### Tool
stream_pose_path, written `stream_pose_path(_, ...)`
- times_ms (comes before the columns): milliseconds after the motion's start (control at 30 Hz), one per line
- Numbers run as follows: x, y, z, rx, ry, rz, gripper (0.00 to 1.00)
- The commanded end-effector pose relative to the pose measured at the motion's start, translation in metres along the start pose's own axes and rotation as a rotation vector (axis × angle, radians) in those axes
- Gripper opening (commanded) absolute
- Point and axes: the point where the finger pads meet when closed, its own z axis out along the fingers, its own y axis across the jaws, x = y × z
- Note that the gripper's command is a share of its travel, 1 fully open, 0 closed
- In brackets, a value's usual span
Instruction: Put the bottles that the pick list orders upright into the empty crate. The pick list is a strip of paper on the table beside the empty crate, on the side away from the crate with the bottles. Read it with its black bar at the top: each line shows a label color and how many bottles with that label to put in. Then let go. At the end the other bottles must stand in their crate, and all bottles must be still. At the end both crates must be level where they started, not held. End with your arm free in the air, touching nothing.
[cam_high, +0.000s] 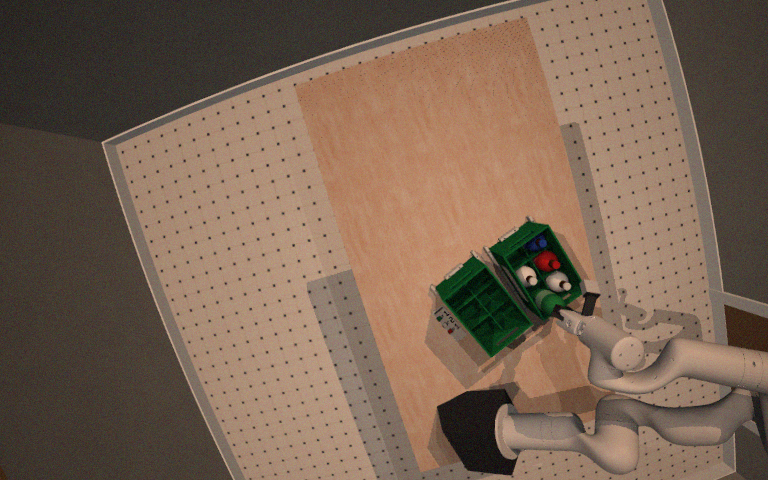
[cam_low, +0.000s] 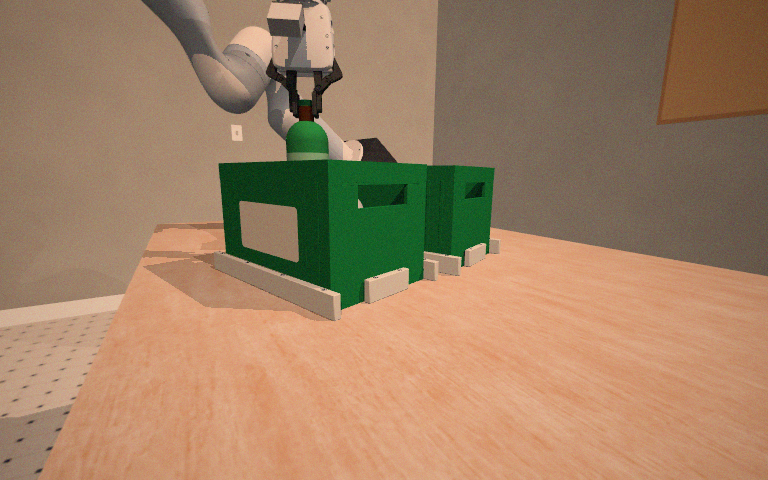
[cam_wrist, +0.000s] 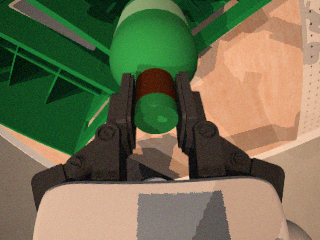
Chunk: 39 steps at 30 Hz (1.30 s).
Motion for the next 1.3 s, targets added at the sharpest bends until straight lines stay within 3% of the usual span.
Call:
stream_pose_path(0, 0.000, 0.000, -0.009, 0.001, 0.001, 0.001, 0.00)
stream_pose_path(1267, 0.000, 0.000, -0.060, 0.001, 0.001, 0.001, 0.00)
